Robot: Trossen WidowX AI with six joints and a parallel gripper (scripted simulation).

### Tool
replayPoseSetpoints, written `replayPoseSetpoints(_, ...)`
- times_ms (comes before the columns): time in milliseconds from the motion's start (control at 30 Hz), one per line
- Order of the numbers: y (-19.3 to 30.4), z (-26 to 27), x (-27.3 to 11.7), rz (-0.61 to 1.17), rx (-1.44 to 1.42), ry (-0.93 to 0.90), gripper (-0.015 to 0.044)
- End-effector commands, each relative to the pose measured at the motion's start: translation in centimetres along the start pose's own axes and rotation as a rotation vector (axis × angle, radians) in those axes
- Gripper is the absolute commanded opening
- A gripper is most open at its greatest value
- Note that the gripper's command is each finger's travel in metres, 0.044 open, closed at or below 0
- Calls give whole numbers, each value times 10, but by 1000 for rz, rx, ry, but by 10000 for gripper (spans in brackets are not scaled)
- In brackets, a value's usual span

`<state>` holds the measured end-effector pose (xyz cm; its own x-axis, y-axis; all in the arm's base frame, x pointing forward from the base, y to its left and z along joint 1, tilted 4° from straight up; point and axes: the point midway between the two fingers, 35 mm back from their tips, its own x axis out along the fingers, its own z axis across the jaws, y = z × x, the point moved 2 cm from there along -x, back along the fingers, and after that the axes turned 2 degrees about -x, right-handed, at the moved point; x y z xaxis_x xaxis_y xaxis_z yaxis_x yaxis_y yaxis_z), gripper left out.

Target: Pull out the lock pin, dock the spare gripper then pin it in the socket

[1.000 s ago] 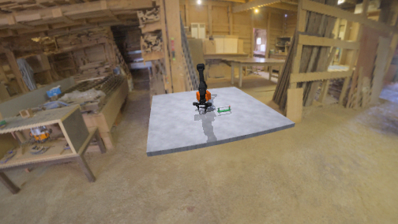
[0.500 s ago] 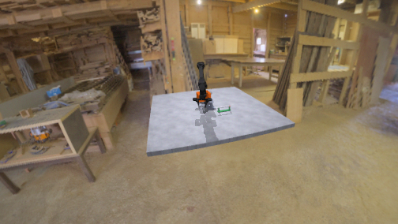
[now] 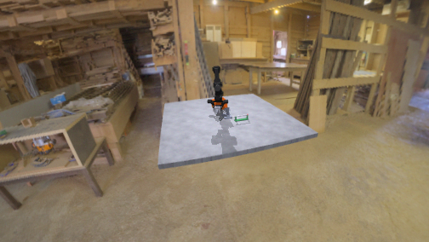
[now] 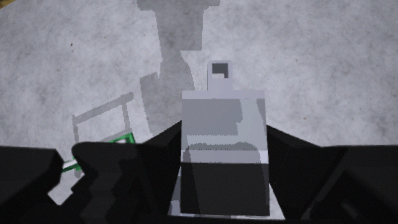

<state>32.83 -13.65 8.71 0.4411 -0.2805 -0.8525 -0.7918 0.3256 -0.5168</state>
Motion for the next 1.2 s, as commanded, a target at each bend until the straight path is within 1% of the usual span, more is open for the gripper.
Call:
replayPoseSetpoints(0,-8,-1,-7,-22,7,5,0)
replayPoseSetpoints(600,2,2,-2,15,-15,7,0)
replayPoseSetpoints(833,14,11,-3,75,-95,40,0)
replayPoseSetpoints(1167,31,27,-10,161,-285,102,0)
